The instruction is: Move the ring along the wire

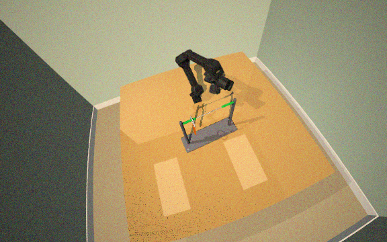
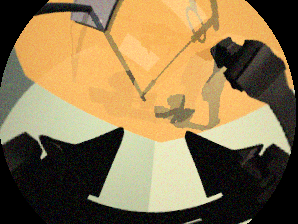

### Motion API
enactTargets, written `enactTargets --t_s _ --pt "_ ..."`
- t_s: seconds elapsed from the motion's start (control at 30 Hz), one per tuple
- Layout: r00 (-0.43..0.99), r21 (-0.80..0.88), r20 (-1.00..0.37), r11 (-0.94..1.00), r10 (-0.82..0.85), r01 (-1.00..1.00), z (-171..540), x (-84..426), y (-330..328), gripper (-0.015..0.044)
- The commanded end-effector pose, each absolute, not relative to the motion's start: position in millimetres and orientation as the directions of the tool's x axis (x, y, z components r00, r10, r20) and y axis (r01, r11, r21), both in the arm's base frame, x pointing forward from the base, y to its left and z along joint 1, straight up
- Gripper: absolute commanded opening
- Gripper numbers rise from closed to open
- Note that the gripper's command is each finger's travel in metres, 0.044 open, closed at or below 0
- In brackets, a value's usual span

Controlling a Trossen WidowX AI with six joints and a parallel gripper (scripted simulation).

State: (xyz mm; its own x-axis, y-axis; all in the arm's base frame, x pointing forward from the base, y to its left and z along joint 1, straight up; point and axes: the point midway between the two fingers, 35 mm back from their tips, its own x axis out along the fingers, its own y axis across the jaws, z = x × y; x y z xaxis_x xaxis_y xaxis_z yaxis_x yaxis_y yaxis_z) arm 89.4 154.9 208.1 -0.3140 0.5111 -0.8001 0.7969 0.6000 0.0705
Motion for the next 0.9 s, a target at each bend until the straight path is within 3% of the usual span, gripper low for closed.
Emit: enactTargets --t_s 0.0,0.27,0.6,0.87 --pt "-0.309 0.078 -0.799 0.599 0.515 0.797 207 91 155 0.0374" --pt "-0.078 0.386 -0.76 0.544 0.645 0.745 173 158 149 0.0164" --pt "0.267 0.705 -0.672 0.485 0.691 0.517 135 232 103 0.016" --pt "0.525 0.807 -0.58 0.529 0.623 0.263 111 267 47 0.016"
